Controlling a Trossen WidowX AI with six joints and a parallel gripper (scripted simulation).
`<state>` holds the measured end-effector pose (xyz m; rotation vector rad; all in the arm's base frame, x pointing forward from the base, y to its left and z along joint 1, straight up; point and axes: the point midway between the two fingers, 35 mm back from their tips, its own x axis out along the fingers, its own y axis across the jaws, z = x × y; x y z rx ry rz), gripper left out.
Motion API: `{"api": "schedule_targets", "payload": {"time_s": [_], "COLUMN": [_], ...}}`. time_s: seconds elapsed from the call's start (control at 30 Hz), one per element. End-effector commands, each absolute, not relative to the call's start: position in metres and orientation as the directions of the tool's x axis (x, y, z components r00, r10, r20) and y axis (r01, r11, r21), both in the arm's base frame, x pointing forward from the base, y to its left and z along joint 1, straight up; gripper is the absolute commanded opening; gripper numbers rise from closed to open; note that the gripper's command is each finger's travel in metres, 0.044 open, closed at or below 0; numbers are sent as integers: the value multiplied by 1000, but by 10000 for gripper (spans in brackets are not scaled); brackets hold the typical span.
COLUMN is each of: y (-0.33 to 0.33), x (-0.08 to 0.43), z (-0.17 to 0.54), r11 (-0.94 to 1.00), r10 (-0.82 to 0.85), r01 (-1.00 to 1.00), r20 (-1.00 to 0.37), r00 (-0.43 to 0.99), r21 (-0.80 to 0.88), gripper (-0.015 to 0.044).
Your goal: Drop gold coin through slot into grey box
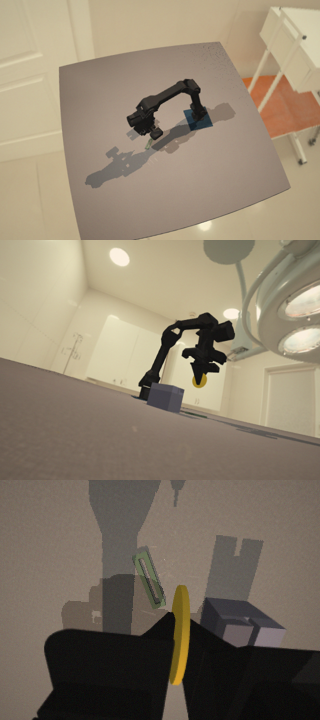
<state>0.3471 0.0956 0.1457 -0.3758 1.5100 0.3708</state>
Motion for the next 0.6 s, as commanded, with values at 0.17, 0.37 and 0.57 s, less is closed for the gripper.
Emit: {"api": "schedule_targets", "payload": {"time_s": [0.17, 0.37, 0.57], "y": [72, 56, 41], "x": [346, 344, 342], "z": [147, 147, 147], "r11": [886, 886, 886], "r10": [4, 2, 1], "r01": [-463, -463, -463], "r20": [-999, -999, -999], "r00": [33, 33, 33], "r21": [-12, -13, -14], "gripper": [0, 0, 0]}}
